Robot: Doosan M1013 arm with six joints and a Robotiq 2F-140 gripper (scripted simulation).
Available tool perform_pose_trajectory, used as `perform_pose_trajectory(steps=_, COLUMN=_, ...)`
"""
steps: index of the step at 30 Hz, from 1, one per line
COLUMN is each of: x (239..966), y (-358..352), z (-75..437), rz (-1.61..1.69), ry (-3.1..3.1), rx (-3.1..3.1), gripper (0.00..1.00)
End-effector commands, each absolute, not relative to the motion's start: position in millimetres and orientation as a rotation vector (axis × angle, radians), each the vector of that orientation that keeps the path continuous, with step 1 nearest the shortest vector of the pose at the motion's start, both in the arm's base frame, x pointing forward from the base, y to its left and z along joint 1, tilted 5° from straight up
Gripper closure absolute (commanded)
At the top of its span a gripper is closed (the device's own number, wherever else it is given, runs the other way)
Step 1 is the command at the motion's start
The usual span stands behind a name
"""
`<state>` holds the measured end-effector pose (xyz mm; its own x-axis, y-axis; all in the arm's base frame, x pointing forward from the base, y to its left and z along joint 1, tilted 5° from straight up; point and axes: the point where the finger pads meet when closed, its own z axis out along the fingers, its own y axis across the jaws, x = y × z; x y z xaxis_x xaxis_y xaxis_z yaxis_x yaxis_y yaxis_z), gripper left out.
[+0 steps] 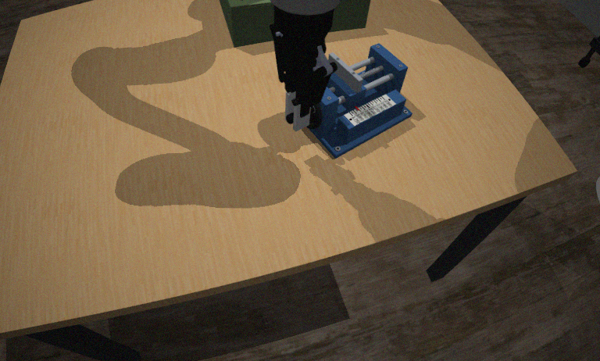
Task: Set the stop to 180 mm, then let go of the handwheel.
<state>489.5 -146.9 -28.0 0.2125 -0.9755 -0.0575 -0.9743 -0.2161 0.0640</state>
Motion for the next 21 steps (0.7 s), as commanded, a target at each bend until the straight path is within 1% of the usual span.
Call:
perform_pose_trajectory(steps=1, x=490.6, y=-146.5, z=-30.8, rz=-0.133, ry=-1.958, rx=2.435, gripper=0.96)
perform_pose_trajectory(steps=21, x=489.3, y=-145.1, z=-58.6, rz=-0.133, ry=-1.958, rx=2.435, gripper=0.96)
